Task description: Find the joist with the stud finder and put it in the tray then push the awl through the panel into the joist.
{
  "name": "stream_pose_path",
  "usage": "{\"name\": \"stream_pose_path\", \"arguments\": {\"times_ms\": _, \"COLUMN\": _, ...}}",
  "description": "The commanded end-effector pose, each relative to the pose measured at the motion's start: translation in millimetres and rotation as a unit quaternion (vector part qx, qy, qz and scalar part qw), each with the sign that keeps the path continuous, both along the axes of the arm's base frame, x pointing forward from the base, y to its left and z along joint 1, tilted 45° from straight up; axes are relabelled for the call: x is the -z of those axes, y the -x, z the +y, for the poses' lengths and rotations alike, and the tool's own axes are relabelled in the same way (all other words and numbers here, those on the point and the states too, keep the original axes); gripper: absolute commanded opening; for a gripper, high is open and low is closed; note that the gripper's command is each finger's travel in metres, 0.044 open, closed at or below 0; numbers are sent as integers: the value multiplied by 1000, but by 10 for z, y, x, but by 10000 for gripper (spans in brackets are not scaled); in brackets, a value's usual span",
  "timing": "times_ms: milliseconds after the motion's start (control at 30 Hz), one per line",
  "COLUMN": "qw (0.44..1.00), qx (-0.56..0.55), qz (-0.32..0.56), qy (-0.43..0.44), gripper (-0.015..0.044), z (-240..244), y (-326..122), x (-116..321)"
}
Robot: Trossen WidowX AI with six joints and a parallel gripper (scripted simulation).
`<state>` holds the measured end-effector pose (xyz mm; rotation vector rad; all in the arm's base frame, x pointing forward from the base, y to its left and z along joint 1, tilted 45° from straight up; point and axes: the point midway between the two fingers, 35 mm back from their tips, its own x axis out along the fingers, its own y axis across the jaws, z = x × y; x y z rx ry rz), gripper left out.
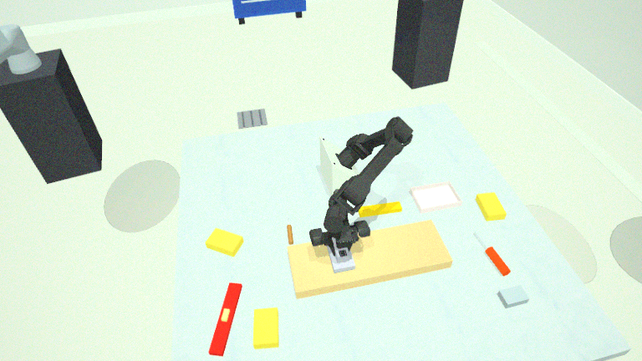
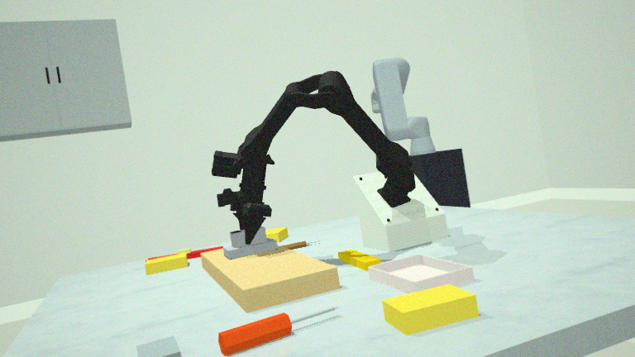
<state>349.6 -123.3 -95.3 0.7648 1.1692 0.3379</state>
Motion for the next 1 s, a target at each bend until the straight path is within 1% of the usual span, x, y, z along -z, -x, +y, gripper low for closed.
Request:
{"name": "stream_pose_path", "arguments": {"times_ms": 0, "qw": 1000, "qx": -2, "qz": -2, "qy": -4, "gripper": 0, "z": 122, "y": -31, "x": -108}}
{"name": "stream_pose_path", "arguments": {"times_ms": 967, "qw": 1000, "qx": -2, "qz": -2, "qy": -7, "gripper": 0, "z": 775, "y": -165, "x": -752}}
